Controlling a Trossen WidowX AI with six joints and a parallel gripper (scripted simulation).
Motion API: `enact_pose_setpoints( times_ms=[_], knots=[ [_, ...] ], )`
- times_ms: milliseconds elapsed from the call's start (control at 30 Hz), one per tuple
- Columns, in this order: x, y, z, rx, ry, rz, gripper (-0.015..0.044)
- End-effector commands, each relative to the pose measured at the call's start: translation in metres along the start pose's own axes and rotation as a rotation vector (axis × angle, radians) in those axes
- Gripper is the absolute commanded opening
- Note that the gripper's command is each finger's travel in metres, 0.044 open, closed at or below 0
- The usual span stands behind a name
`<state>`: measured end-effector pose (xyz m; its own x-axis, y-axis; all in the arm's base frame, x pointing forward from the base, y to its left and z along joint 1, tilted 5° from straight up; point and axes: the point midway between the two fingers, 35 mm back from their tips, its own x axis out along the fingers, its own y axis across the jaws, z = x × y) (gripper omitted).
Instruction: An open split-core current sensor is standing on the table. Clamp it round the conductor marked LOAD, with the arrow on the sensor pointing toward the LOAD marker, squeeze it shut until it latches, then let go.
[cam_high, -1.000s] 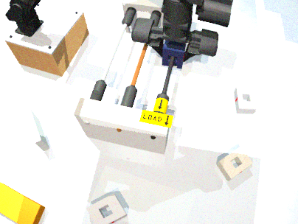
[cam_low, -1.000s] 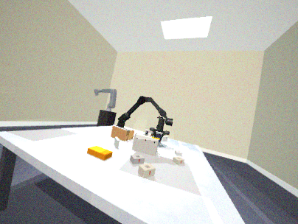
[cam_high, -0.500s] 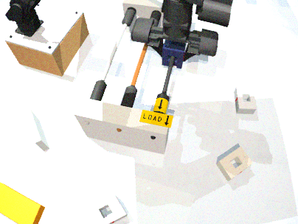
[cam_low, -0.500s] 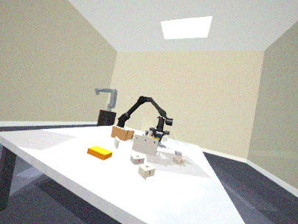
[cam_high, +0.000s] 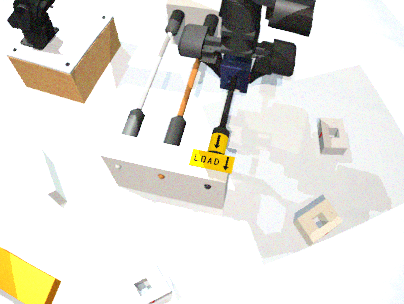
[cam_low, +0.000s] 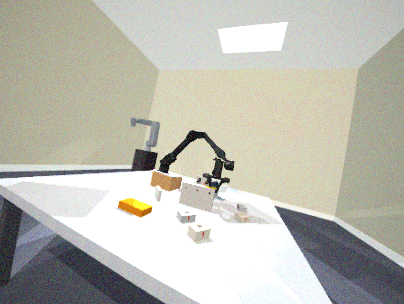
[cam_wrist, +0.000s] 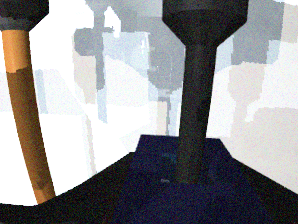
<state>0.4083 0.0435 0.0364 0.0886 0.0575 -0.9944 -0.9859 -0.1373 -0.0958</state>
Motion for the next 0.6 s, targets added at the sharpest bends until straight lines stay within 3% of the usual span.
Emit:
enact_pose_setpoints(
  times_ms=[0,33,367,567],
  knots=[
    [0.0036,0.0000,0.0000,0.000,0.000,0.001,0.0000],
    [0.0049,0.0000,0.0000,0.000,0.000,0.001,0.0000],
    [0.0006,-0.0002,0.0000,0.000,0.000,-0.002,0.0259],
    [0.0006,-0.0002,0.0000,0.000,0.000,-0.002,0.0259]
  ],
)
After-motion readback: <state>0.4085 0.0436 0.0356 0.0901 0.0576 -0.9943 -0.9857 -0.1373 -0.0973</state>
